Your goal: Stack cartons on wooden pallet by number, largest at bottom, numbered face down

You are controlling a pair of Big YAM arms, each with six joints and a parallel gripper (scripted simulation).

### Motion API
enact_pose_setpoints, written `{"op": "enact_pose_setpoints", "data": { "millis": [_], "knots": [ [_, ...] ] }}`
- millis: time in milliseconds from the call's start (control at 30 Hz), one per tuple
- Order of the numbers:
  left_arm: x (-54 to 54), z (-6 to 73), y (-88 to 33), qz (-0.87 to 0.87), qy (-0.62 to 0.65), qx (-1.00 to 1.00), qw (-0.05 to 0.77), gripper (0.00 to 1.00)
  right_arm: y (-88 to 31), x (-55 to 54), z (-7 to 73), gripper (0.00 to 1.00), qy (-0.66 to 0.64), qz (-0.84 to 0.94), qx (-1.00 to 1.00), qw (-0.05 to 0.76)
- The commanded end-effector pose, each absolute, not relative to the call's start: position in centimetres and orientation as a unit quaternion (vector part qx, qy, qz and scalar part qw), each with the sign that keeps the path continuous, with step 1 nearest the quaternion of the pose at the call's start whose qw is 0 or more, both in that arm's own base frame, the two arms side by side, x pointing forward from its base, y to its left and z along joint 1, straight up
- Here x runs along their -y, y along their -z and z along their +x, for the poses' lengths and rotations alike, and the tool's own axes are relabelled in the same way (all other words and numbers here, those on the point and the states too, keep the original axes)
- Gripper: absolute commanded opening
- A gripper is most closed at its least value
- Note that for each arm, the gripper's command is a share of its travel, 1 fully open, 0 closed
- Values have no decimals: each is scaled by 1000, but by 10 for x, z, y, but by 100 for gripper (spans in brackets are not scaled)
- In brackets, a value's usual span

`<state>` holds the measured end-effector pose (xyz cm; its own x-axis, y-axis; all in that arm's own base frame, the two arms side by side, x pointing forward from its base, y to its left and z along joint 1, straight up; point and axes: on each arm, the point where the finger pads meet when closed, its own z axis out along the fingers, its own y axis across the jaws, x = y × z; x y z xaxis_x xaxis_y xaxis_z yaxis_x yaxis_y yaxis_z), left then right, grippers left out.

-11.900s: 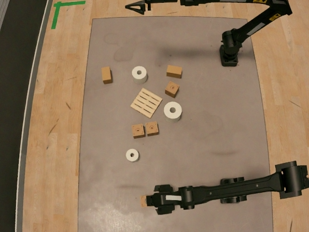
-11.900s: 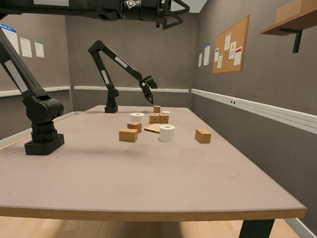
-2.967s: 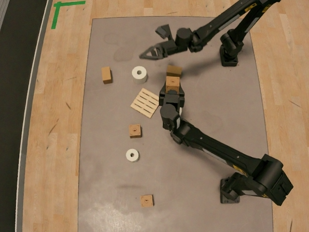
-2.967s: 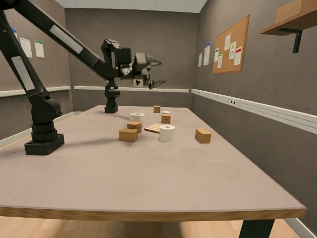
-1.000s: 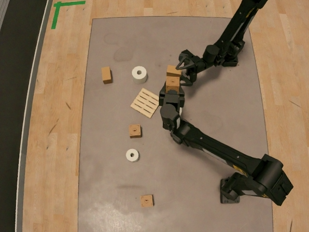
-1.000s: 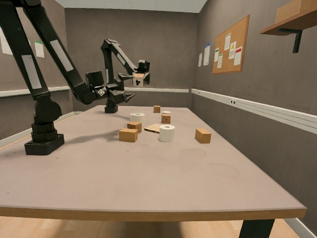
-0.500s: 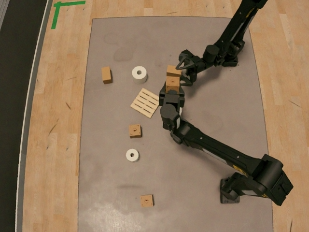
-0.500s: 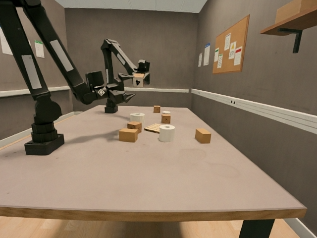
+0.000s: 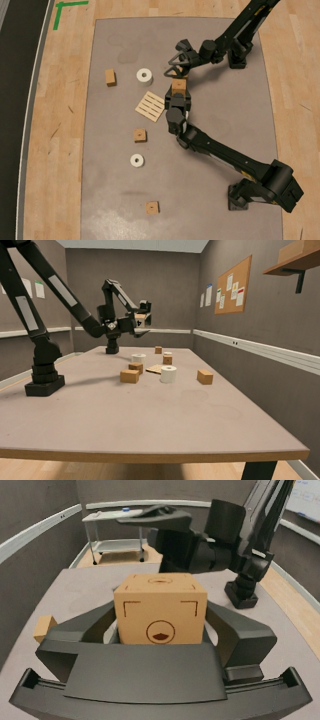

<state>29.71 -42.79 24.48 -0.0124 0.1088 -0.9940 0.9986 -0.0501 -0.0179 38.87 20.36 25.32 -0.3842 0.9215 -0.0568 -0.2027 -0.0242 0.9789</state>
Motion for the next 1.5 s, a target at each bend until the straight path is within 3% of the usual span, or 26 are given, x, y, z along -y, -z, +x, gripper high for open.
{"op": "enact_pose_setpoints", "data": {
  "millis": [0,367,700,1000,1467],
  "knots": [
    [436,295,-261,535,493,-502,468,50,-278,-206,414,100,-585,284,-567,507],
    [438,224,-187,535,498,-513,451,50,-344,-154,484,100,-399,191,-627,642],
    [442,164,-138,536,497,-513,451,50,-402,-100,515,100,-238,111,-663,701],
    [445,117,-99,536,494,-514,451,50,-460,-38,527,100,-73,28,-692,717],
    [465,111,-102,542,480,-507,467,50,-507,5,518,100,7,-2,-701,713]
  ]
}}
